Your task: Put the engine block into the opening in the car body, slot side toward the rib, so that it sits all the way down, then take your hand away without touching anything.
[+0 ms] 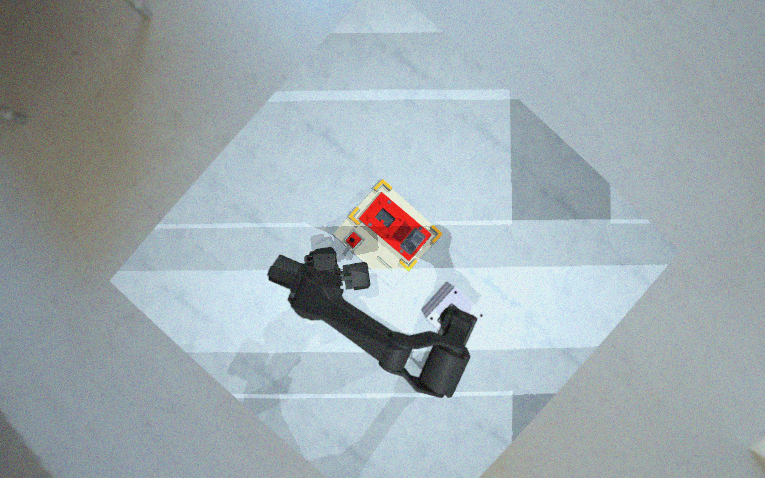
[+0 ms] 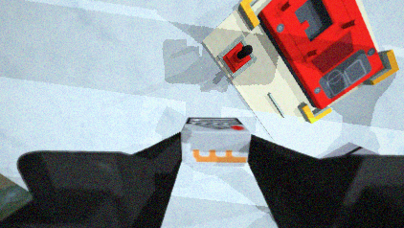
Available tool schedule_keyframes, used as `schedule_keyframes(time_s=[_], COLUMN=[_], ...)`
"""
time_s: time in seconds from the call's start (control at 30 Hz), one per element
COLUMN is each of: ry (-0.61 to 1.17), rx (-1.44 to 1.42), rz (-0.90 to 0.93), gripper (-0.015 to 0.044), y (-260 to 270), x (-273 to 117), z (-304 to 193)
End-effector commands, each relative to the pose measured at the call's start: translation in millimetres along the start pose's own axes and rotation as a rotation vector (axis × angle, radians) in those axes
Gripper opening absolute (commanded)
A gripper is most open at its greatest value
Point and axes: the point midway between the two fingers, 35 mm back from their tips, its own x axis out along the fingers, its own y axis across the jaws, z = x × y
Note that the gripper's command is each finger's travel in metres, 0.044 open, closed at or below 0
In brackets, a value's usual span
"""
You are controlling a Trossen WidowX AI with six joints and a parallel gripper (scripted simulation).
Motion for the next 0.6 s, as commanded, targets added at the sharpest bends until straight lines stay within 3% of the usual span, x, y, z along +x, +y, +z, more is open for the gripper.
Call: schedule_keyframes(time_s=[0.0,0.13,0.57], ry=[-0.005,-0.005,-0.096], rx=[-0.007,-0.007,-0.007], rz=[0.003,0.003,0.001], gripper=[0.0000,0.0000,0.0000], y=[0.3,-0.1,0.9], x=[-5.0,12.0,9.4], z=[0.7,-0.2,-3.5])
